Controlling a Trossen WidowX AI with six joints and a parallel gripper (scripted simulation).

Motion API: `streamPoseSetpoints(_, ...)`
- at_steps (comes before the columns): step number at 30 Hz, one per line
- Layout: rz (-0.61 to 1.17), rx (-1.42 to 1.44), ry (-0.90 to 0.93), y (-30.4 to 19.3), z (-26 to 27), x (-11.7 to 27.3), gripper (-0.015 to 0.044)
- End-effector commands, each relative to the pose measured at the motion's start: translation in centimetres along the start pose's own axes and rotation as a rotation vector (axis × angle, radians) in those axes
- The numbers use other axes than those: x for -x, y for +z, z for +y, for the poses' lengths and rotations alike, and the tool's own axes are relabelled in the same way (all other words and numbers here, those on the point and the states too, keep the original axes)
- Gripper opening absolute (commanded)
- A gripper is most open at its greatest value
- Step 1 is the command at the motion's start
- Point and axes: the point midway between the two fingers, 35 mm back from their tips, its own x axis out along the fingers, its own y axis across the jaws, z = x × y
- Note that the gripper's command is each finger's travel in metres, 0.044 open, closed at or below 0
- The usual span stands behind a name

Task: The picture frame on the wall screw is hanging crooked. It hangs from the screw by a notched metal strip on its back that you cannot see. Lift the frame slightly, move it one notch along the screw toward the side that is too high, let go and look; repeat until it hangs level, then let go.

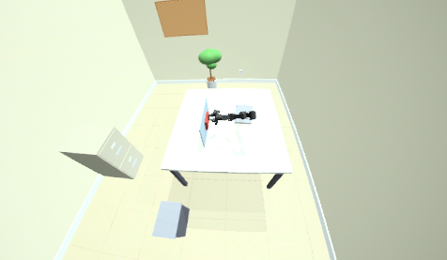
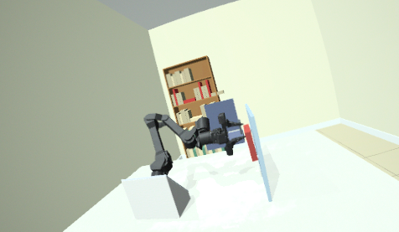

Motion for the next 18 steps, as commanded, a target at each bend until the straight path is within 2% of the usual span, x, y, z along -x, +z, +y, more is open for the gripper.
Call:
streamPoseSetpoints(1,0.002,-0.033,0.004,-0.5,0.1,2.2,0.026)
streamPoseSetpoints(10,-0.001,-0.13,0.01,0.2,-0.6,8.3,0.026)
streamPoseSetpoints(18,0.003,-0.126,0.011,0.3,2.8,9.0,0.026)
